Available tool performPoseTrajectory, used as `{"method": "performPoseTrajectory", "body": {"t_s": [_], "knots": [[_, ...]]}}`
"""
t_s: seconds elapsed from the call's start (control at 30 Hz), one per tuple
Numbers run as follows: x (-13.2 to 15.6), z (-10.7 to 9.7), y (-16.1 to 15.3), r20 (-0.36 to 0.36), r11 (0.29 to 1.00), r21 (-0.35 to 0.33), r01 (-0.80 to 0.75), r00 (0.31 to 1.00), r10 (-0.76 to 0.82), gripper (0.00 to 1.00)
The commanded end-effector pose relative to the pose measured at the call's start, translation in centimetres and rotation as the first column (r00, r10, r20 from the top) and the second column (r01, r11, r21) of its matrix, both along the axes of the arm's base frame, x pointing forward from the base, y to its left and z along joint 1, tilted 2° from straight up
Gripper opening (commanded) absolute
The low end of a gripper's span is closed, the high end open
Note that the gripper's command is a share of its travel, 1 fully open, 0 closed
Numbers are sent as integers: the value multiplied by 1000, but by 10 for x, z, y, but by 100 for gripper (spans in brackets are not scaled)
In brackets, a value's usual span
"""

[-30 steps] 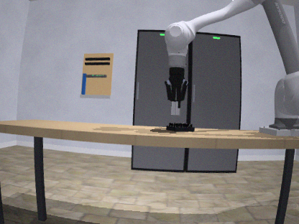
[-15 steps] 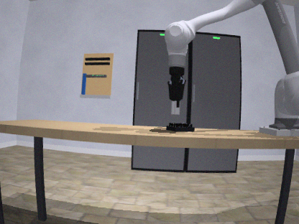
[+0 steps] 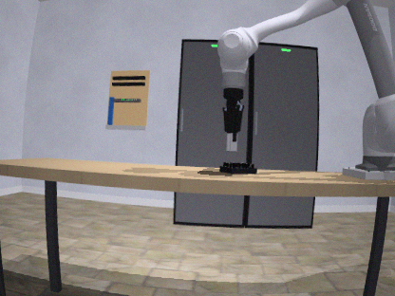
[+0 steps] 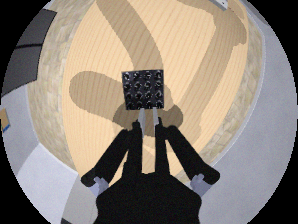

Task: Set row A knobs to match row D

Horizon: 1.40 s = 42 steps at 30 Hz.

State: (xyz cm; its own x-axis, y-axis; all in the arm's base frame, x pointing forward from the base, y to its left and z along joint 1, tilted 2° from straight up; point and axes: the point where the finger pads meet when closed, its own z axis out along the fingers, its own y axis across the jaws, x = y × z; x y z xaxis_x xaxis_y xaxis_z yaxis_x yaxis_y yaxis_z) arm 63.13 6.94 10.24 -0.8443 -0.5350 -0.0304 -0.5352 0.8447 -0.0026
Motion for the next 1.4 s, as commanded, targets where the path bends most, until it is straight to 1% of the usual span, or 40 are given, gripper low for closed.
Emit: {"method": "performPoseTrajectory", "body": {"t_s": [0.0,1.1,1.37], "knots": [[1,4,1,2,1000,-2,1,1000,-1,12],[1,4,1,2,1000,-2,1,1000,-1,12],[2,0,1,2,1000,-2,2,1000,-2,12]]}}
